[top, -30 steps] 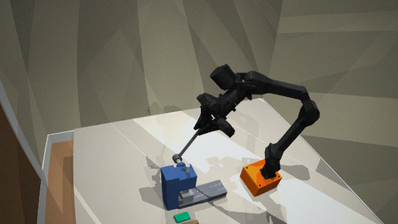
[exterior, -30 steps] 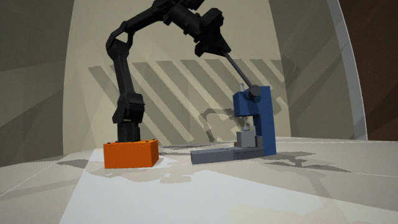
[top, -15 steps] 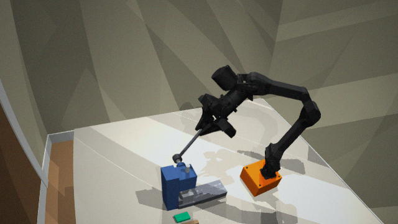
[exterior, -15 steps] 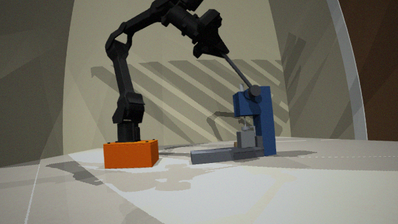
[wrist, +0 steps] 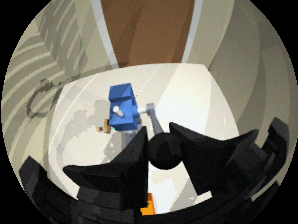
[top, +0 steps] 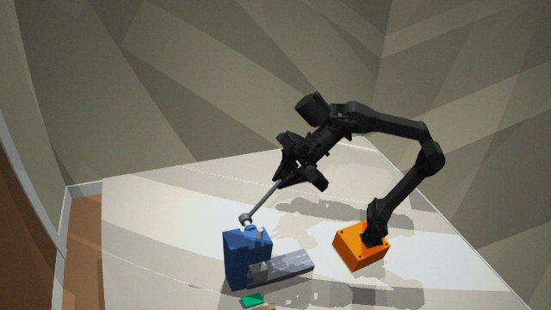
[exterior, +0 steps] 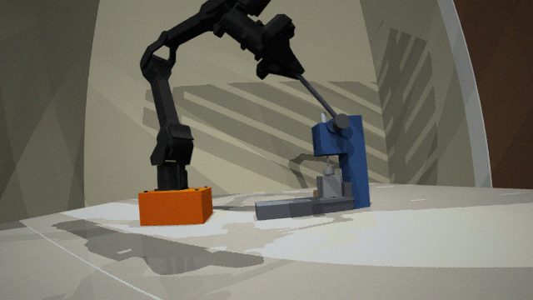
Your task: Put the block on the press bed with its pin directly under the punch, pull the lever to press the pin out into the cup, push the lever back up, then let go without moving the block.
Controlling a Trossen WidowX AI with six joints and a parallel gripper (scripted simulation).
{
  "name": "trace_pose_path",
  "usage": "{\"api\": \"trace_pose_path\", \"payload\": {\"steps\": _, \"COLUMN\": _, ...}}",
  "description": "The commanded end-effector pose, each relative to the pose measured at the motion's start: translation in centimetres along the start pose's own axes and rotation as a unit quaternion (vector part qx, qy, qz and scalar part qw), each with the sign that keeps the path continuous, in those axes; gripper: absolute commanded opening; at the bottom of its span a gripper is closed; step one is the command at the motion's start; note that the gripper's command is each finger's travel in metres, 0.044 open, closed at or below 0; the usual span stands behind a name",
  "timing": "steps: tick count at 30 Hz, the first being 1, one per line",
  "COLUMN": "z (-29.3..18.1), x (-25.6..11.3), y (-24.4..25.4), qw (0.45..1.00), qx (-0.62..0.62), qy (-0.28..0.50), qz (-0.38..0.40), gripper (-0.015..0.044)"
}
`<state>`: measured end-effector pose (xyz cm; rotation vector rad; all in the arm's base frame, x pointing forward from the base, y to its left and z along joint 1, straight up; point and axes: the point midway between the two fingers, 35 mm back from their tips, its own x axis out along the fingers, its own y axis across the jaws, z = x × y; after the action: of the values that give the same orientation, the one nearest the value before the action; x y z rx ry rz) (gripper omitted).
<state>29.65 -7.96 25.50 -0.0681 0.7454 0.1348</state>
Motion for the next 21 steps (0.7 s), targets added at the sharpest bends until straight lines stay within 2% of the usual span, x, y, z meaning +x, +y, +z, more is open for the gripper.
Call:
{"api": "trace_pose_path", "payload": {"steps": 1, "z": -0.87, "x": -0.06, "y": -0.02, "qw": 1.000, "qx": 0.004, "qy": 0.008, "qz": -0.002, "gripper": 0.0000}}
{"api": "trace_pose_path", "payload": {"steps": 21, "z": -1.82, "x": -0.10, "y": -0.01, "qw": 1.000, "qx": 0.004, "qy": 0.008, "qz": -0.002, "gripper": 0.0000}}
